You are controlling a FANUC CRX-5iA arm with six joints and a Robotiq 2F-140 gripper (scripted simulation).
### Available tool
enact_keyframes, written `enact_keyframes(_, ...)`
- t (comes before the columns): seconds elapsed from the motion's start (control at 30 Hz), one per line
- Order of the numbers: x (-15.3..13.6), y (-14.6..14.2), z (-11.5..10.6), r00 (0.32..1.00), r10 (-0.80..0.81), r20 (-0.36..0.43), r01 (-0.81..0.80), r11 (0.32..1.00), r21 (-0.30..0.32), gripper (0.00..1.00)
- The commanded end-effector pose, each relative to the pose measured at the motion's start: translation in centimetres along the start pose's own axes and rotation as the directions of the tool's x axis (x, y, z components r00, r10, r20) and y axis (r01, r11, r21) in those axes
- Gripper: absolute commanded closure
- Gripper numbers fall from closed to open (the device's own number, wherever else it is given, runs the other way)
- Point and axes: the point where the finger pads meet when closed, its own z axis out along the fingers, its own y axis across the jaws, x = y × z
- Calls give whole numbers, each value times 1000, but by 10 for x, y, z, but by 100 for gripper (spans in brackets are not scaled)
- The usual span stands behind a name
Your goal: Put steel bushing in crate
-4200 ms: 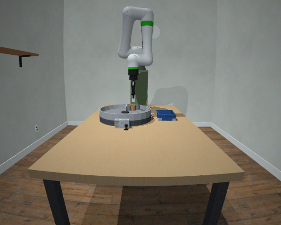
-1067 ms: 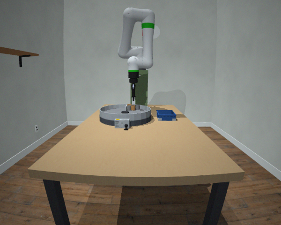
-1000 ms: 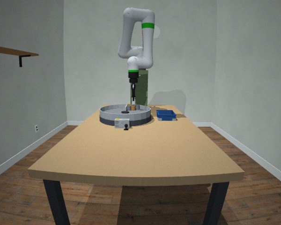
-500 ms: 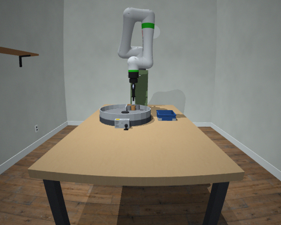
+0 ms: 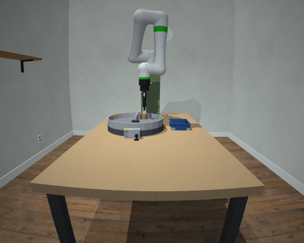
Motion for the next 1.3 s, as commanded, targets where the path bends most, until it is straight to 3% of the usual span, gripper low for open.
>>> enact_keyframes(0.0,0,0,0,1000,0,-1,0,1000,0,90)
enact_keyframes(1.0,0,0,0,1000,0,-1,0,1000,0,90)
enact_keyframes(1.03,0,0,0,1000,0,-1,0,1000,0,100)
enact_keyframes(1.27,0,0,0,1000,0,-1,0,1000,0,100)
